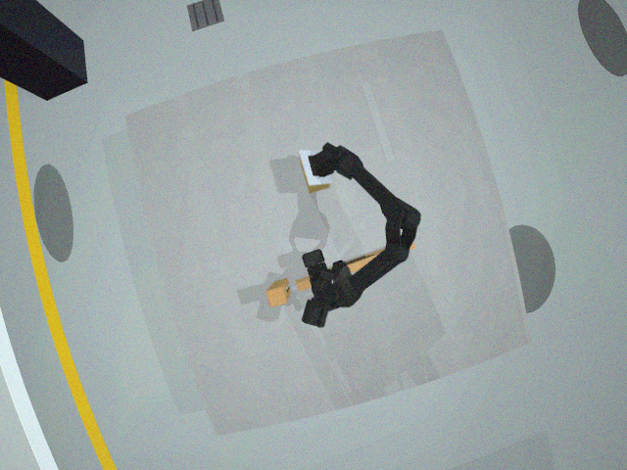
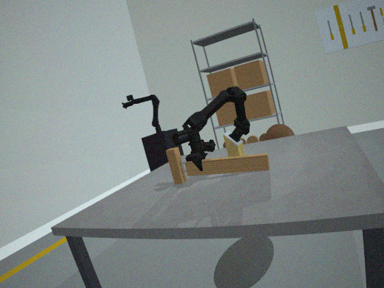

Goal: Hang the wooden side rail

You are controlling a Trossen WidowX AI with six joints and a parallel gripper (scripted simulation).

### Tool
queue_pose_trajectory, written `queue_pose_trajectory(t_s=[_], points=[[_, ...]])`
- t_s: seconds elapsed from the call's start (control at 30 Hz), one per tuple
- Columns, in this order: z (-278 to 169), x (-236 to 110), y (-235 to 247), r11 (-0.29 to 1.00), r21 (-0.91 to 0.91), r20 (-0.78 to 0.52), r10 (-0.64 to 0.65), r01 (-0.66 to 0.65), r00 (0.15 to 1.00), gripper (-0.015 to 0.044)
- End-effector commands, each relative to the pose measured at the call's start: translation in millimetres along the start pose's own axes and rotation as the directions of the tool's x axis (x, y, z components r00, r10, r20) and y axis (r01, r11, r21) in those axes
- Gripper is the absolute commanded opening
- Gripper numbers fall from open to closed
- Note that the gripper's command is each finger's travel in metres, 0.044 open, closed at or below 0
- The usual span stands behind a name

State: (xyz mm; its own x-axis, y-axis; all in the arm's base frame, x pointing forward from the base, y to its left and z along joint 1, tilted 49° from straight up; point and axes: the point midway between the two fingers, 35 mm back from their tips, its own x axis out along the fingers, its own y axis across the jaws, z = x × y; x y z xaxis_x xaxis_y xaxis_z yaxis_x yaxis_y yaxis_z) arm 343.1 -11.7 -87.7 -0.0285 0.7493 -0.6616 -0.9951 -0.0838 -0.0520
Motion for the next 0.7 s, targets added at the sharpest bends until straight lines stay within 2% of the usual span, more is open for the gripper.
queue_pose_trajectory(t_s=[0.0,0.67], points=[[-3.0,-3.7,-0.9,1.000,-0.004,-0.005,-0.010,0.010,1.000,0.0000],[-5.0,-2.6,-1.0,1.000,-0.004,-0.005,-0.010,0.010,1.000,0.0000]])
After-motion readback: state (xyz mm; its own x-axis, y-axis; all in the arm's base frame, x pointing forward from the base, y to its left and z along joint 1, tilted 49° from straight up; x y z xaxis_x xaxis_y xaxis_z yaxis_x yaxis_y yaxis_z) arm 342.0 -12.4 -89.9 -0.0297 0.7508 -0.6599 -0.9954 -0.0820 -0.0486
